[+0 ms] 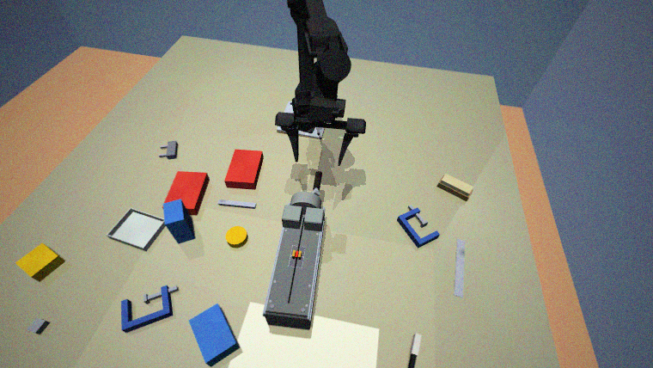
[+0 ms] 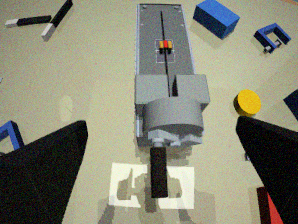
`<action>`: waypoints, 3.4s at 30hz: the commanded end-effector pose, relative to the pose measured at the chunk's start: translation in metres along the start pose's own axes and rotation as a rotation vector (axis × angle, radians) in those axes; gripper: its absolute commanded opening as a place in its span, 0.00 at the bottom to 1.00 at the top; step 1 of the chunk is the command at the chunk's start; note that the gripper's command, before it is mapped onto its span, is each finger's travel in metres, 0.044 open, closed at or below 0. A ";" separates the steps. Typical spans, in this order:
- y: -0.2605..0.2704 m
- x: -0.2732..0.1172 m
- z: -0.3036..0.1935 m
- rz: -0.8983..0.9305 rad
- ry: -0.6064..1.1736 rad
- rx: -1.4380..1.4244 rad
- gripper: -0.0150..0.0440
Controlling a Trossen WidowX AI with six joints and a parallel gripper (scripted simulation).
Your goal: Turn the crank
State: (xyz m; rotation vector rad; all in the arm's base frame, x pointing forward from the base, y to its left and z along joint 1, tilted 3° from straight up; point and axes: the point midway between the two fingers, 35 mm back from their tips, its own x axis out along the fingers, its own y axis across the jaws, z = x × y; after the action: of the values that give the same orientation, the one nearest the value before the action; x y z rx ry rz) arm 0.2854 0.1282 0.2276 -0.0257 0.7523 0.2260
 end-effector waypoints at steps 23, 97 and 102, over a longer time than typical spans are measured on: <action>-0.002 0.040 -0.046 -0.011 -0.002 0.009 1.00; -0.005 0.071 -0.078 -0.012 -0.001 0.008 0.25; -0.007 0.069 -0.077 -0.012 -0.001 0.008 0.25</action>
State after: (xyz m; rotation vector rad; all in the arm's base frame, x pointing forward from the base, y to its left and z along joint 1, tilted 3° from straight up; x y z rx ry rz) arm 0.2835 0.1312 0.1201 -0.0203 0.7589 0.2228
